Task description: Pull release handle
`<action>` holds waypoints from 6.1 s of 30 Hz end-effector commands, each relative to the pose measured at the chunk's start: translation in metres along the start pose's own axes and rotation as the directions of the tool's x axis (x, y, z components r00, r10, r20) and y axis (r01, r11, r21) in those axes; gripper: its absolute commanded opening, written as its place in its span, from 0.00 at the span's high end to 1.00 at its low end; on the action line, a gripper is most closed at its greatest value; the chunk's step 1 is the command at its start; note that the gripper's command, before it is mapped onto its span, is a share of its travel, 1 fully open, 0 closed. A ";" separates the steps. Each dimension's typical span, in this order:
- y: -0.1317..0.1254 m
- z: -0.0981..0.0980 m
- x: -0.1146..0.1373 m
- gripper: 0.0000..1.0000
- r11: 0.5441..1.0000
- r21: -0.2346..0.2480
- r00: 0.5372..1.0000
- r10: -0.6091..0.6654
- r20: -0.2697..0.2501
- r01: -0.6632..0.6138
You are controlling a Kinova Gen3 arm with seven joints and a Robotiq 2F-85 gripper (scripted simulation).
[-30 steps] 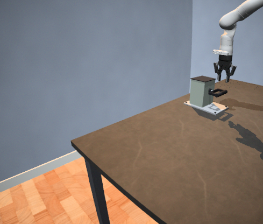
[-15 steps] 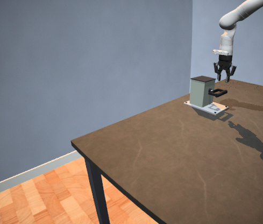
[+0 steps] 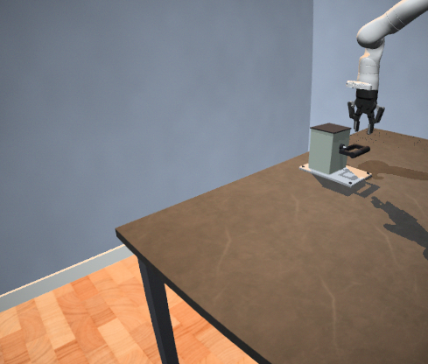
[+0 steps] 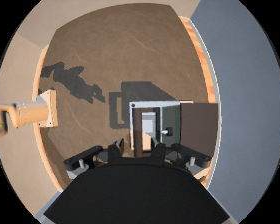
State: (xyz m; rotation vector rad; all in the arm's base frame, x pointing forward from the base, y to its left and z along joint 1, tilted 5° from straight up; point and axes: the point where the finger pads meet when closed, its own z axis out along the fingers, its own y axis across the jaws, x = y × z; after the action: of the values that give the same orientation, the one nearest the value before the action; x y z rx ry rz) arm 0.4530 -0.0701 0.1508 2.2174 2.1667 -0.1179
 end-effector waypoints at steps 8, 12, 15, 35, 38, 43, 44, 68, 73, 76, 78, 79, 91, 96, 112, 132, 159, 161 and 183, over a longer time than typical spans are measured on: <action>0.000 0.003 0.000 0.50 1.000 -0.002 1.000 0.000 0.000 0.000; 0.000 0.005 0.000 0.50 1.000 -0.002 1.000 0.000 0.000 0.000; 0.000 0.007 0.000 0.50 1.000 -0.002 1.000 0.000 0.000 0.000; 0.000 0.032 0.000 0.50 1.000 -0.002 1.000 0.000 0.000 0.000; 0.000 0.036 0.000 0.50 1.000 -0.002 1.000 0.000 0.000 0.000; 0.000 0.042 0.000 0.50 1.000 -0.002 1.000 0.000 0.000 0.000; 0.000 0.043 0.000 0.50 1.000 -0.002 1.000 0.000 0.000 0.000; 0.000 0.048 0.000 0.50 1.000 -0.002 1.000 0.000 0.000 0.000; 0.000 0.048 0.000 0.50 1.000 -0.002 1.000 0.000 0.000 0.000; 0.000 0.048 0.000 0.50 1.000 -0.002 1.000 0.000 0.000 0.000; 0.000 0.048 0.000 0.50 1.000 -0.002 1.000 0.000 0.000 0.000; 0.000 0.048 0.000 0.50 1.000 -0.002 1.000 0.000 0.000 0.000; 0.000 0.048 0.000 0.50 1.000 -0.002 1.000 0.000 0.000 0.000; 0.000 0.048 0.000 0.50 1.000 -0.002 1.000 0.000 0.000 0.000; 0.001 0.048 0.000 0.50 1.000 -0.002 1.000 0.000 0.000 0.000; 0.001 0.048 0.000 0.50 1.000 -0.002 1.000 0.000 0.000 0.000; 0.001 0.048 0.000 0.50 1.000 -0.002 1.000 0.000 0.000 0.000; 0.001 0.049 0.000 0.50 1.000 -0.002 1.000 0.000 0.000 0.000; 0.001 0.066 0.000 0.50 1.000 -0.002 1.000 0.000 0.000 0.000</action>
State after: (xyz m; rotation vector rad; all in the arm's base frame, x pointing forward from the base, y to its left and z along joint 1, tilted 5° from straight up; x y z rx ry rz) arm 0.4527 -0.0752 0.0864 2.2152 2.1656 -0.1134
